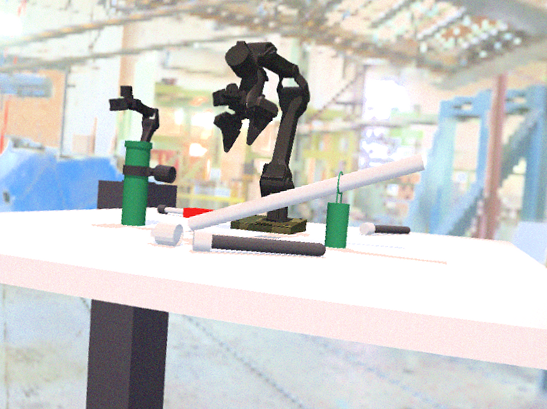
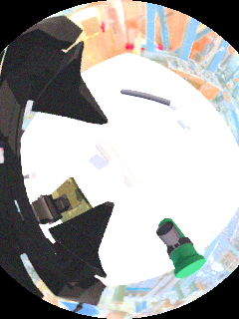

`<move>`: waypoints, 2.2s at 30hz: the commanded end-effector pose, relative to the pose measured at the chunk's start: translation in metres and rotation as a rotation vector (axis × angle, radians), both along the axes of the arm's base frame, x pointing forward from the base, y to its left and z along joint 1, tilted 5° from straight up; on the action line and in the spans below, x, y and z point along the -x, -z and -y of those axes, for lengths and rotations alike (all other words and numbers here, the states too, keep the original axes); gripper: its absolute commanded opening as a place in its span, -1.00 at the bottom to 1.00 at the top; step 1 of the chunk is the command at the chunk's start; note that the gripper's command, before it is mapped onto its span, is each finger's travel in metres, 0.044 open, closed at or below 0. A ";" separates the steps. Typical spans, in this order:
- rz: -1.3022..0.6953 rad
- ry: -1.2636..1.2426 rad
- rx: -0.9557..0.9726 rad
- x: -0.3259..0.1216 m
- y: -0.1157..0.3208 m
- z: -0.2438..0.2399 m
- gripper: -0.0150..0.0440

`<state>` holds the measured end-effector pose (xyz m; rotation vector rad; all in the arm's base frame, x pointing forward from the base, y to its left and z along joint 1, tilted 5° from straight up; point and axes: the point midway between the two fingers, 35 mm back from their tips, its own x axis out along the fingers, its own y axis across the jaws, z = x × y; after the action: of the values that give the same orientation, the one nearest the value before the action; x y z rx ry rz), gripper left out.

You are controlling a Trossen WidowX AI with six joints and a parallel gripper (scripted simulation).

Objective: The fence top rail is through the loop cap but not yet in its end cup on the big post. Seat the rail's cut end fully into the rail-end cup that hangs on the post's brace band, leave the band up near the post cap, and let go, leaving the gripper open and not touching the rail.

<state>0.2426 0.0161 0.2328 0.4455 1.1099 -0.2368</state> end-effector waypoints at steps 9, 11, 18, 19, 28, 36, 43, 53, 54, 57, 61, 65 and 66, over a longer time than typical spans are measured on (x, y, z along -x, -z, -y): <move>-0.330 0.895 -0.234 -0.011 0.054 -0.024 1.00; -0.334 0.909 -0.235 -0.011 0.054 -0.025 1.00; -0.334 0.909 -0.235 -0.011 0.054 -0.025 1.00; -0.334 0.909 -0.235 -0.011 0.056 -0.025 1.00; -0.334 0.909 -0.235 -0.015 0.090 -0.025 1.00; -0.334 0.909 -0.235 -0.016 0.105 -0.025 1.00; -0.334 0.909 -0.235 -0.018 0.114 -0.025 1.00; -0.334 0.909 -0.235 -0.021 0.130 -0.026 1.00; -0.334 0.909 -0.235 -0.021 0.131 -0.026 1.00; -0.334 0.909 -0.235 -0.021 0.136 -0.026 1.00; -0.334 0.909 -0.235 -0.022 0.142 -0.026 1.00; -0.334 0.909 -0.235 -0.022 0.149 -0.026 1.00; -0.334 0.909 -0.235 -0.022 0.150 -0.026 1.00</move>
<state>0.2659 0.0425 0.0879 1.1441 1.2016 -1.0023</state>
